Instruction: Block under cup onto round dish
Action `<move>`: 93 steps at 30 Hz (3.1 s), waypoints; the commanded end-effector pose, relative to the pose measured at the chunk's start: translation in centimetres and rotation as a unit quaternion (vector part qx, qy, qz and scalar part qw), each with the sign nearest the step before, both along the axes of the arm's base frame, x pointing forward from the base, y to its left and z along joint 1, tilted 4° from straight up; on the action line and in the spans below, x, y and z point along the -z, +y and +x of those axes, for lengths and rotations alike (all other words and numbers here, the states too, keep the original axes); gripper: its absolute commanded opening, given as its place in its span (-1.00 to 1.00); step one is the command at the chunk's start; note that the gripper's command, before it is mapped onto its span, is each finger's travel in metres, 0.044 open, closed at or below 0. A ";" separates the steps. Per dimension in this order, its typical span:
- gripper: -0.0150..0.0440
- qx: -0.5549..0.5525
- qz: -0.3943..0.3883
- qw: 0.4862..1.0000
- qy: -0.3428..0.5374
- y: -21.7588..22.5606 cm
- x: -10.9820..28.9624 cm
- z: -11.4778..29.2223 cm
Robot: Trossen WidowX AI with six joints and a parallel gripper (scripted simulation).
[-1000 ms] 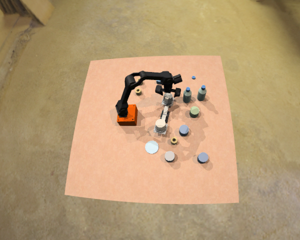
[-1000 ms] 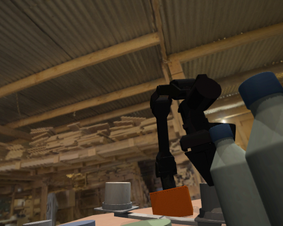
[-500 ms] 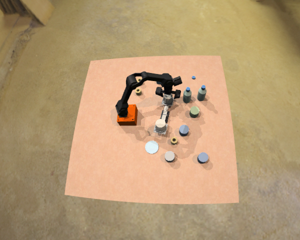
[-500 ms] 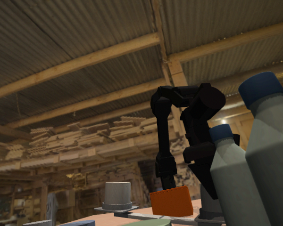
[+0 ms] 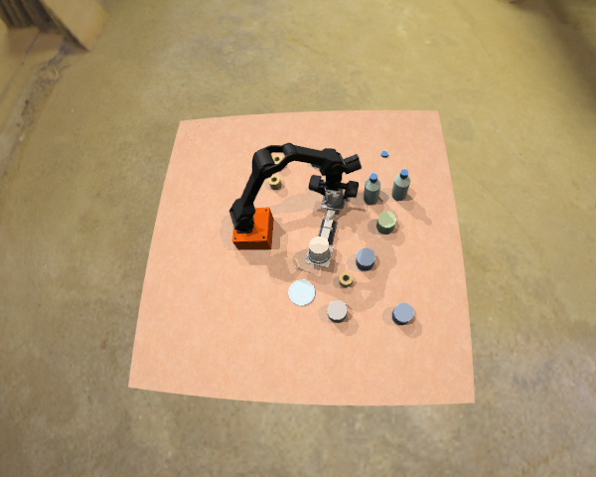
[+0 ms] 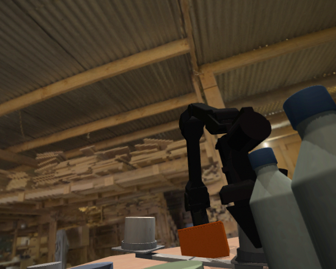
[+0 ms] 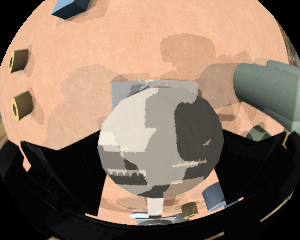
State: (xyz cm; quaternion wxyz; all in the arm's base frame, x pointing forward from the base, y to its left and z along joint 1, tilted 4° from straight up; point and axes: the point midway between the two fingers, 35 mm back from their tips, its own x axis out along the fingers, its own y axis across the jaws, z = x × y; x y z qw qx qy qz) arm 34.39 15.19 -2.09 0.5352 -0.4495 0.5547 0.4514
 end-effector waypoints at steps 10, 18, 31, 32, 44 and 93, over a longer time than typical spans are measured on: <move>0.22 -0.002 0.002 1.000 0.003 0.0 0.0 -0.1; -0.49 -0.002 0.002 1.000 0.002 0.1 -0.9 0.1; -0.49 -0.002 0.002 1.000 0.002 0.2 -2.5 0.4; -0.49 -0.002 0.002 1.000 0.002 0.3 -2.6 0.4; -0.49 -0.002 0.002 1.000 0.002 0.3 -4.1 0.6; -0.49 -0.002 0.002 1.000 0.002 0.3 -10.4 0.6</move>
